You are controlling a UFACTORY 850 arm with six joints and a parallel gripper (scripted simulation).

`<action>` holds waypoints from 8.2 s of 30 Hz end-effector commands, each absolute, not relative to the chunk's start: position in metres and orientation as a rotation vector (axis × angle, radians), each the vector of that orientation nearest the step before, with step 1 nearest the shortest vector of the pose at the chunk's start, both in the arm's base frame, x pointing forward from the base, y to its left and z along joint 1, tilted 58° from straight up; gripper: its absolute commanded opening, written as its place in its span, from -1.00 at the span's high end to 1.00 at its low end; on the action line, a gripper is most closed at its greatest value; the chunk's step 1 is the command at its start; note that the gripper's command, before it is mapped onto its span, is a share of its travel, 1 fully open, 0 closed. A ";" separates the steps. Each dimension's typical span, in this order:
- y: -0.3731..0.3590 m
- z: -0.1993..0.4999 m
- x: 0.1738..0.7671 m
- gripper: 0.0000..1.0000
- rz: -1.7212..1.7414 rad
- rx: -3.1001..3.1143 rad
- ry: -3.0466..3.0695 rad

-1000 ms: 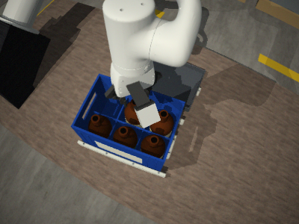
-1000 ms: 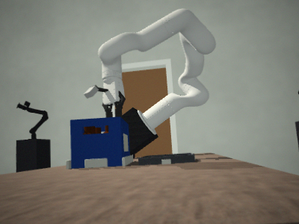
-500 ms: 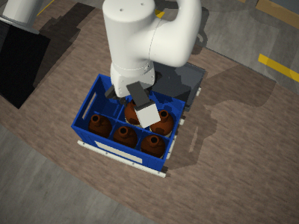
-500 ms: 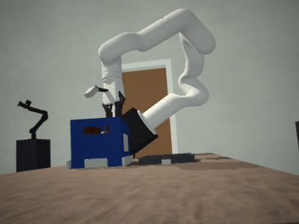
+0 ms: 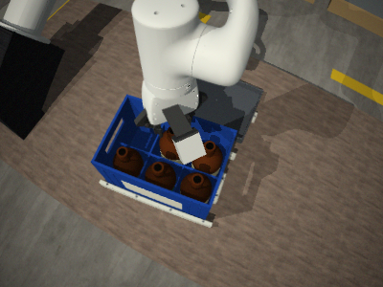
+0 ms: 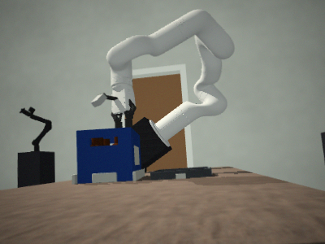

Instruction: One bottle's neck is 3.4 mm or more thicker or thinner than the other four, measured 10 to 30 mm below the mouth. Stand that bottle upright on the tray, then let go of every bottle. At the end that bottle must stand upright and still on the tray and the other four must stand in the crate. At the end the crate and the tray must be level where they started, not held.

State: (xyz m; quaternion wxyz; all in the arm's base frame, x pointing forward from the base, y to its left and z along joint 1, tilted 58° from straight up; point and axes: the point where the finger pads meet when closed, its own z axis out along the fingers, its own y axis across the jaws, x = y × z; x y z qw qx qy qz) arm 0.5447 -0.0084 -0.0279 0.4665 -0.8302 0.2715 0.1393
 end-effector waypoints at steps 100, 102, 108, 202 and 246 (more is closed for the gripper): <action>0.026 -0.049 0.546 1.00 0.340 -2.038 0.667; 0.026 -0.049 0.546 1.00 0.340 -2.038 0.667; 0.026 -0.049 0.546 1.00 0.340 -2.038 0.667; -0.033 -0.013 0.545 -0.30 0.340 -2.038 0.667; -0.047 -0.004 0.544 1.00 0.340 -2.038 0.667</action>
